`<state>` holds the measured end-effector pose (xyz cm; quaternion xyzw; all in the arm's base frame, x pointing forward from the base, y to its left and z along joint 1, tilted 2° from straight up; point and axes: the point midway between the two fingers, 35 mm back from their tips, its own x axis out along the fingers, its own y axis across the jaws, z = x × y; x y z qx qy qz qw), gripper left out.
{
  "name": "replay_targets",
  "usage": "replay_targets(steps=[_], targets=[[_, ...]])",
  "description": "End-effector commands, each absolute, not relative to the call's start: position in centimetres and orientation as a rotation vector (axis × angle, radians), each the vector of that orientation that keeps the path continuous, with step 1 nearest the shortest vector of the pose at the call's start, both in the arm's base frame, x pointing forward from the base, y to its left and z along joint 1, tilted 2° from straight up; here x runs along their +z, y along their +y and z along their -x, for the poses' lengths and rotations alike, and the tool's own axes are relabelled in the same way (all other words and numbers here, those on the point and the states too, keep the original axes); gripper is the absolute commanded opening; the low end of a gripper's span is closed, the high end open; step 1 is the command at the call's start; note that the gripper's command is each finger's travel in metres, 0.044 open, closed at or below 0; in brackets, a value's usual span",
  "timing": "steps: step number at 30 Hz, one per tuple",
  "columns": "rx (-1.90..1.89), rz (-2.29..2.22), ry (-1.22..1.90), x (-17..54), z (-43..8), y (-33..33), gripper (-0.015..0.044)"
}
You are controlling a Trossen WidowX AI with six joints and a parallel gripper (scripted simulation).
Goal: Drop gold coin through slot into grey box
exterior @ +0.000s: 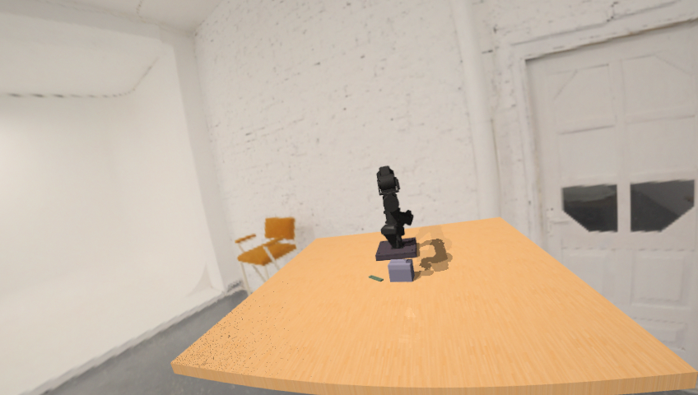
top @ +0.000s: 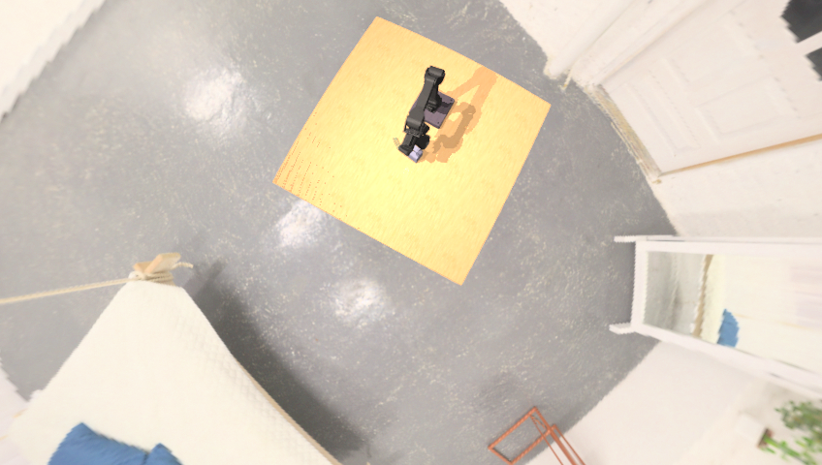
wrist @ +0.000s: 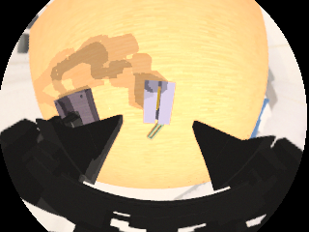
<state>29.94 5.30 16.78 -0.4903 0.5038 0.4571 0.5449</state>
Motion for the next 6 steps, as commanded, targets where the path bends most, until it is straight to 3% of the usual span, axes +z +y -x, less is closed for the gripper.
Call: replay_targets(steps=[1, 6], targets=[[1.088, 1.16, 1.202, 16.9, -29.78, 5.29, 0.044], [1.088, 1.16, 1.202, 16.9, -29.78, 5.29, 0.044]])
